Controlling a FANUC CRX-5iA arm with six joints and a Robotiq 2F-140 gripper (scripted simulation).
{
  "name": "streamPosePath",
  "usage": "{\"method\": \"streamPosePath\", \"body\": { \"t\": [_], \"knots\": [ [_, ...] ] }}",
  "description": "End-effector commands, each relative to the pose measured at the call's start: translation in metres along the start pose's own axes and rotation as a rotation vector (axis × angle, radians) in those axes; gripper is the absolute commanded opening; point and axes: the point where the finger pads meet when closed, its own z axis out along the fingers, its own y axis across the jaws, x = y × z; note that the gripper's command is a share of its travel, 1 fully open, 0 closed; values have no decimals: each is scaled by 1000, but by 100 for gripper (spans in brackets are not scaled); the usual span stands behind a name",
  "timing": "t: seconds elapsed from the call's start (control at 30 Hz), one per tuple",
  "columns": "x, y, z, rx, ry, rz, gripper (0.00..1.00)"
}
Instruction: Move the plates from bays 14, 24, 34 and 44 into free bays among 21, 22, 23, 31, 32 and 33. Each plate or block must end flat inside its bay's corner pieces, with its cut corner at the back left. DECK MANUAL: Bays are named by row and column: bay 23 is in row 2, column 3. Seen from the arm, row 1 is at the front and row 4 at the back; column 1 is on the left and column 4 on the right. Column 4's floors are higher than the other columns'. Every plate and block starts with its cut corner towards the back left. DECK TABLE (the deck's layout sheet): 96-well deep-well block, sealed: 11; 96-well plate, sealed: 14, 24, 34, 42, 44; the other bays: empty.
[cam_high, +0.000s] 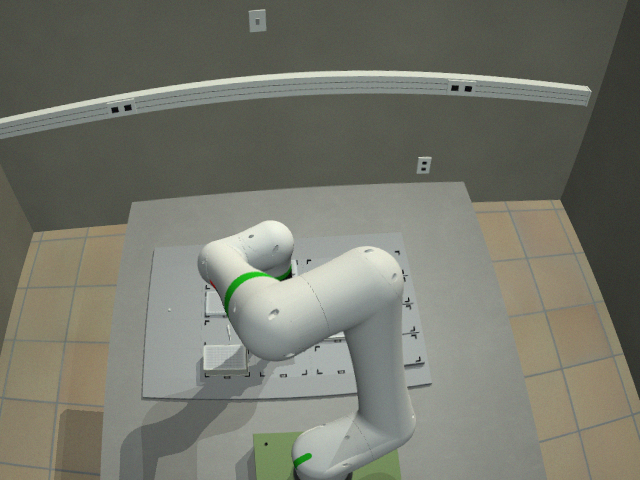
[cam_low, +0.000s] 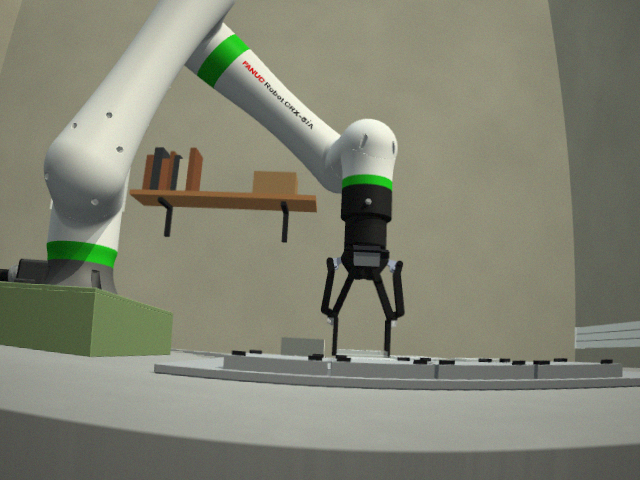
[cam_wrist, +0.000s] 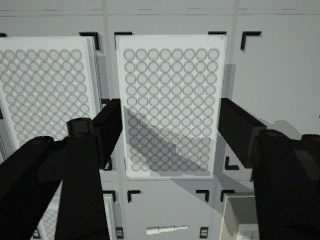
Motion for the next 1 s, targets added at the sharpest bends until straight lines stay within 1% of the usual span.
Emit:
{"method": "streamPosePath", "body": {
  "t": [0.0,0.97],
  "knots": [
    [0,-1,0,2,0,0,10],
    [0,-1,4,2,0,0,10]
  ]
}}
